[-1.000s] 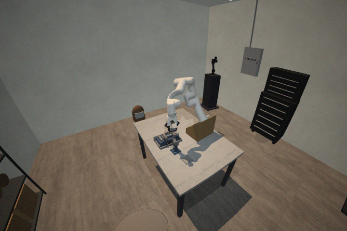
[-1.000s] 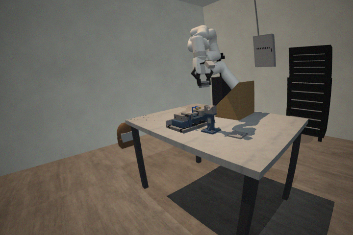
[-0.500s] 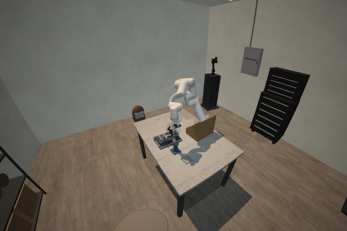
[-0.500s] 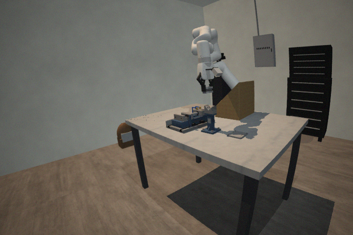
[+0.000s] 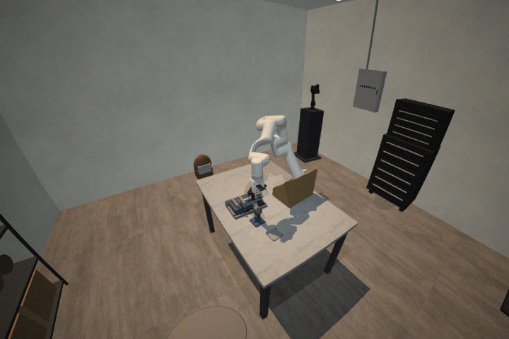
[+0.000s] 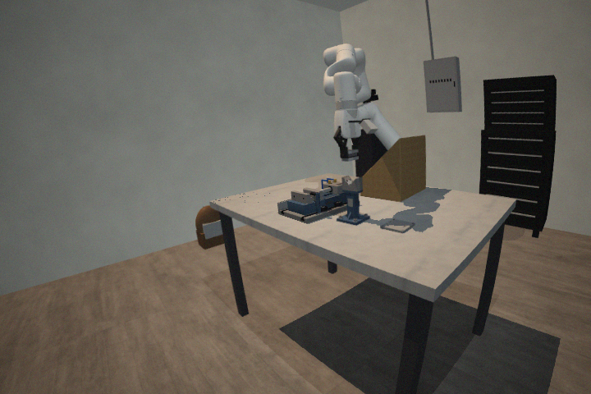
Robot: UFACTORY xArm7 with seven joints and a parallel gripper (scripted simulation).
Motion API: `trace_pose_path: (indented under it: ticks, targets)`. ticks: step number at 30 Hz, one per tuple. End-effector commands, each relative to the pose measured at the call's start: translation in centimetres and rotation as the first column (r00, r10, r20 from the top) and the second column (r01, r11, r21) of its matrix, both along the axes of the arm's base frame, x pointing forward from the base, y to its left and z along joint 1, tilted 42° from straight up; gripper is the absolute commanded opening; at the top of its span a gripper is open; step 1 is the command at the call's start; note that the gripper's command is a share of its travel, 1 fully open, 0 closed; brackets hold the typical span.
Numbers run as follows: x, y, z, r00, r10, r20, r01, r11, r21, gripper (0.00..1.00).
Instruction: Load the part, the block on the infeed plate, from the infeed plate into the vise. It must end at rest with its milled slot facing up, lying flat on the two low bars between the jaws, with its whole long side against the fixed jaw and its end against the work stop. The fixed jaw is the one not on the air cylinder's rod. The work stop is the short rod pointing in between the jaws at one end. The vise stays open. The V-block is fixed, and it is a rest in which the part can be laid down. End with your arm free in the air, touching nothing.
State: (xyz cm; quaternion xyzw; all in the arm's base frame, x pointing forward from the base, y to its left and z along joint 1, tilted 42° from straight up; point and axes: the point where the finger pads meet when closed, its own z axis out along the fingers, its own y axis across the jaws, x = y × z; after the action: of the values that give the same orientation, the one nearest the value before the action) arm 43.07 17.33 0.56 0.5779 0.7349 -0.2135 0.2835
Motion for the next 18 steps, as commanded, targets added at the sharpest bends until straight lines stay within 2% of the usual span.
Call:
trace_pose_path:
  ticks: [1, 18]
  targets:
    - [0.04, 0.18, -0.01, 1.0, 0.007, -0.001, -0.007, 1.0, 0.0, 0.0]
    - [-0.05, 0.0, -0.27, 1.0, 0.018, -0.01, -0.018, 1.0, -0.01, 0.0]
